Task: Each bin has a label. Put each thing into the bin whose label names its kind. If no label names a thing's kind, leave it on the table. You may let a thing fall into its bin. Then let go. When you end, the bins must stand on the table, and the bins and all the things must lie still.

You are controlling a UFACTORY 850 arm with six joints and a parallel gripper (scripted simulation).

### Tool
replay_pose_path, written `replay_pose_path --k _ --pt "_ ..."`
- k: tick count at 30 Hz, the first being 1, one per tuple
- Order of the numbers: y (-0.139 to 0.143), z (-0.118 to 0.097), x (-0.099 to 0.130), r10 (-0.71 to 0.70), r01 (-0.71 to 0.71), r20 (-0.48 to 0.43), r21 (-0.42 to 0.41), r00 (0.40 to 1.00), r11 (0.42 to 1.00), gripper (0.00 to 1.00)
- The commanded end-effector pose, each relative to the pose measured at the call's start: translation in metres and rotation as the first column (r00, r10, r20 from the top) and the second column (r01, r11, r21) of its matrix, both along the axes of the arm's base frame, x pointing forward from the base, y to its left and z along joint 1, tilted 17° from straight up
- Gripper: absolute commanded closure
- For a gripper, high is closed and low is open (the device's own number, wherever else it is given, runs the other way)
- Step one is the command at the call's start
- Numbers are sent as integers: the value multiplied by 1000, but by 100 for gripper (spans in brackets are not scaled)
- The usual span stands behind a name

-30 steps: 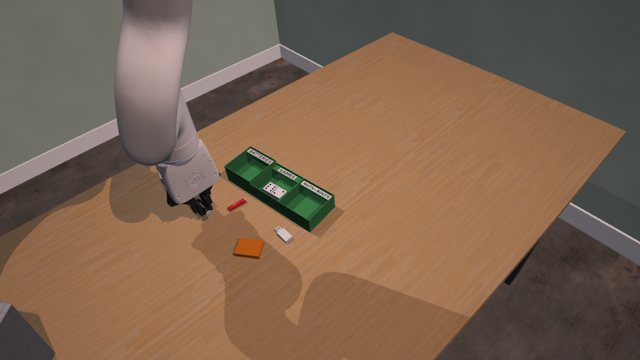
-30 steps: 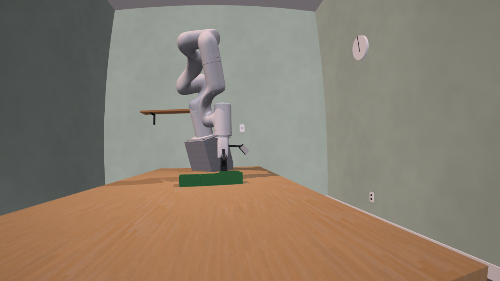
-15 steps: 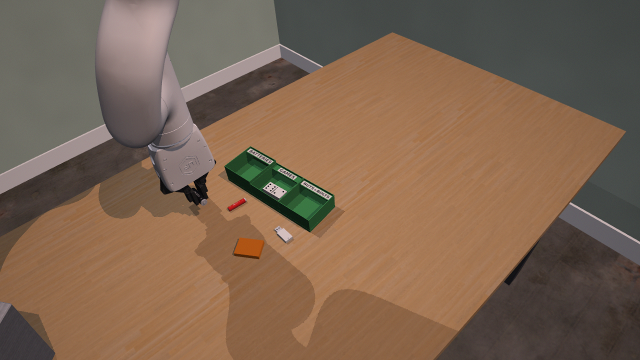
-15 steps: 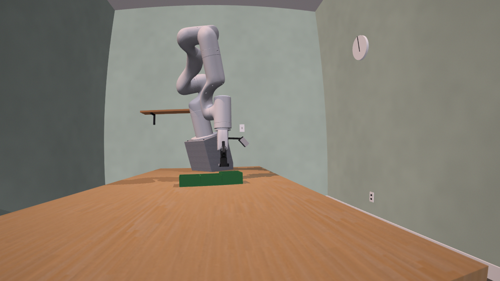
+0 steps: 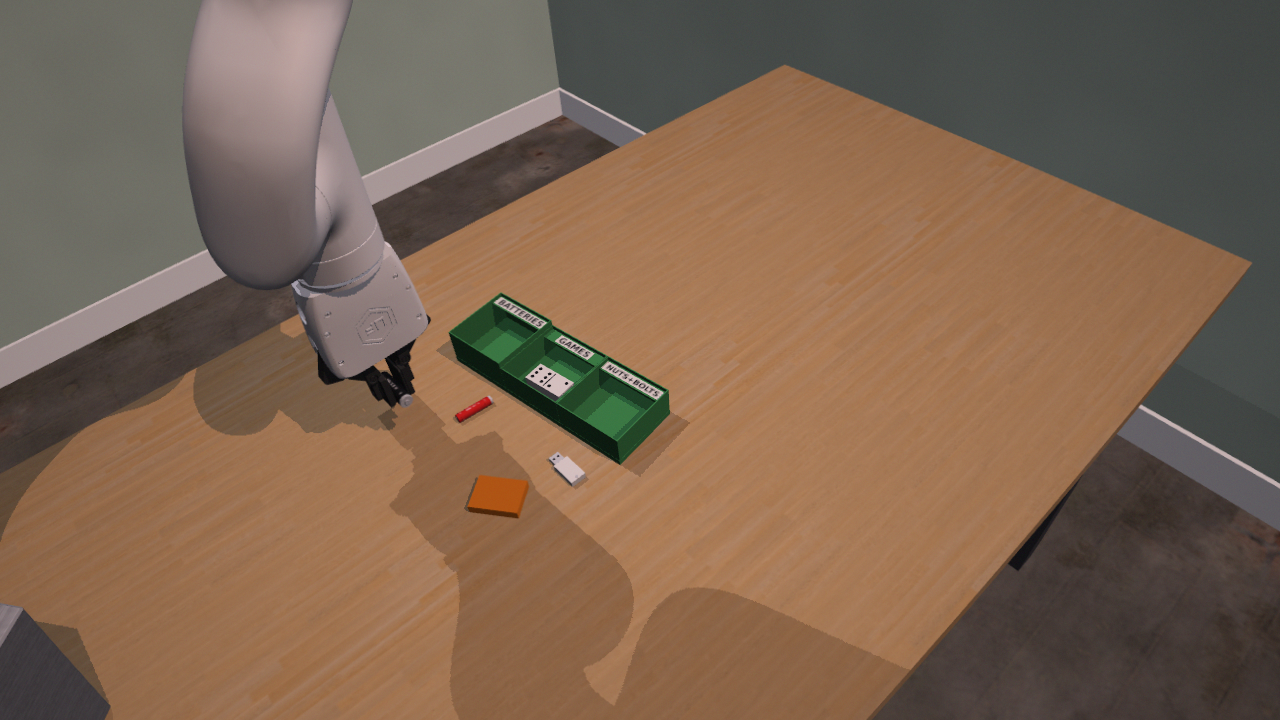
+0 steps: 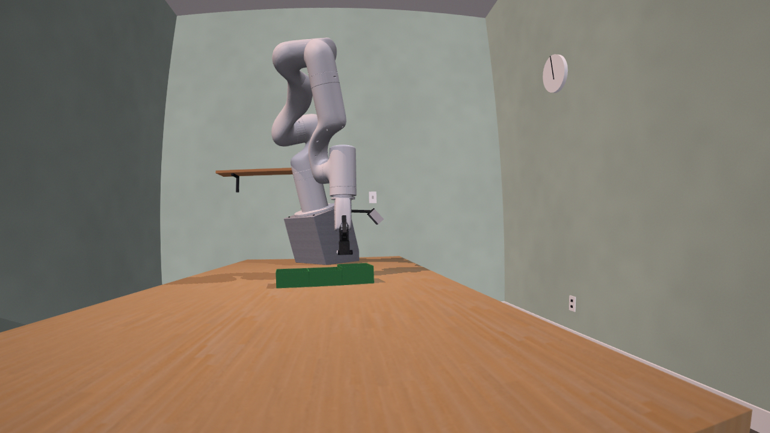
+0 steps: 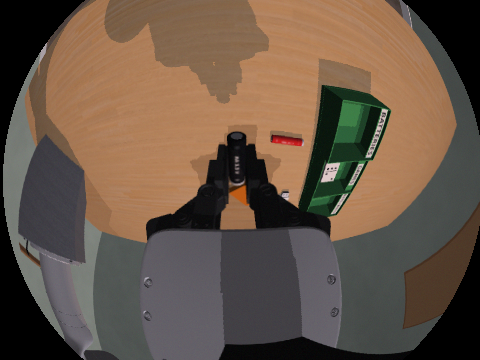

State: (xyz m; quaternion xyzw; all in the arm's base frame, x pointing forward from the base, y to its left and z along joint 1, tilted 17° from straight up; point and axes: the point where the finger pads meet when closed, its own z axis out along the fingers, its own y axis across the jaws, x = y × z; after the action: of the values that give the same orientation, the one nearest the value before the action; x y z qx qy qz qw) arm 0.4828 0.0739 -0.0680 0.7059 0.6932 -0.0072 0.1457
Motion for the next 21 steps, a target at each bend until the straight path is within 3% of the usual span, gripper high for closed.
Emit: replay_pose_path --k 1,7,13,16,21 --pt "1 3 6 0 0 0 0 1000 1000 100" --pt "7 9 41 0 0 1 0 1000 1000 100" --pt "9 11 56 0 0 1 0 1000 1000 100" --pt "12 14 73 123 -123 -29 -23 992 992 100" --pt "16 19 103 123 -123 -28 -23 992 992 100"
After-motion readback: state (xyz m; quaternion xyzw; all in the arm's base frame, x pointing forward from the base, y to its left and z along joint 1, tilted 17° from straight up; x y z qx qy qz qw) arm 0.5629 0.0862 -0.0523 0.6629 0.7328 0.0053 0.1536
